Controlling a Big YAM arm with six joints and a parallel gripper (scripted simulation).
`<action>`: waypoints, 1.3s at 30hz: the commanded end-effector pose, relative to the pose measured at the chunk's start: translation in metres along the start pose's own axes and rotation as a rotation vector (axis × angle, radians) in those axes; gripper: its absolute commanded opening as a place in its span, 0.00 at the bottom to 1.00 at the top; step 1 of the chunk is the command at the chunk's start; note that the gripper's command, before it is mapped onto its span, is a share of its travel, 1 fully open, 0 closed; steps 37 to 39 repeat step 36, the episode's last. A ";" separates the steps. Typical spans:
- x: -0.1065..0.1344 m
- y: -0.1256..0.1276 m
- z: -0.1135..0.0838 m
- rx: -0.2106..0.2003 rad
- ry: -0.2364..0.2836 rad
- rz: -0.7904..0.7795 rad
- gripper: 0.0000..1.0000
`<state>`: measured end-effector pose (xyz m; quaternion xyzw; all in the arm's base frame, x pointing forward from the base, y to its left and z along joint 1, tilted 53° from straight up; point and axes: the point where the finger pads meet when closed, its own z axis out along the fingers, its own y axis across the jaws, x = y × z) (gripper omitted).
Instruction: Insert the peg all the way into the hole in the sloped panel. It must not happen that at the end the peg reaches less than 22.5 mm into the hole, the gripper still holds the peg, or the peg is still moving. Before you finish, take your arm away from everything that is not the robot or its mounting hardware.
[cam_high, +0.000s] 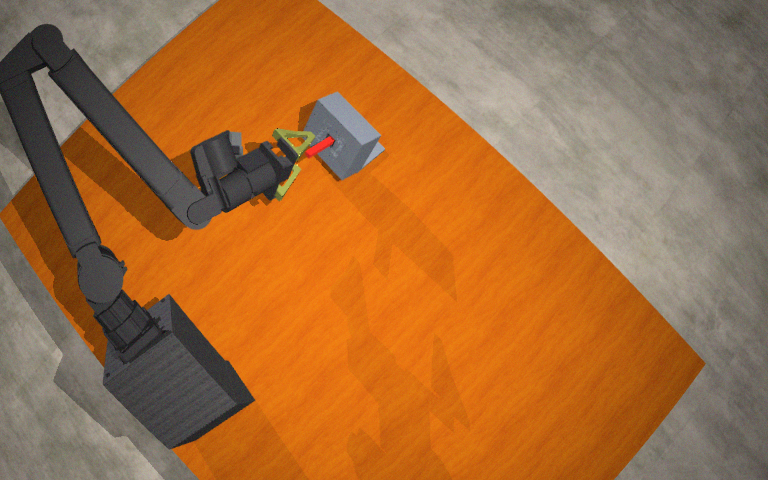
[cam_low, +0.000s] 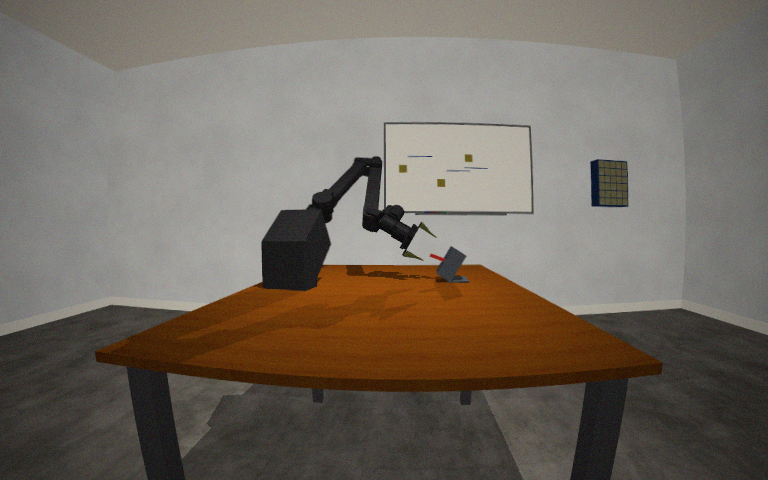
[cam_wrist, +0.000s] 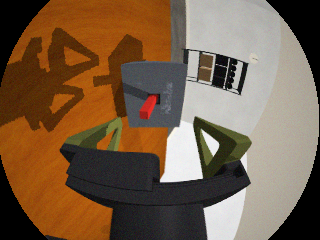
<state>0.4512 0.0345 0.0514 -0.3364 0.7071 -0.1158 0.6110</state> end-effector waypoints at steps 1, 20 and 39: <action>-0.003 -0.009 -0.012 0.024 -0.011 -0.009 1.00; -0.001 -0.005 -0.061 0.013 -0.005 -0.001 1.00; -0.004 0.002 -0.071 -0.003 -0.007 0.009 1.00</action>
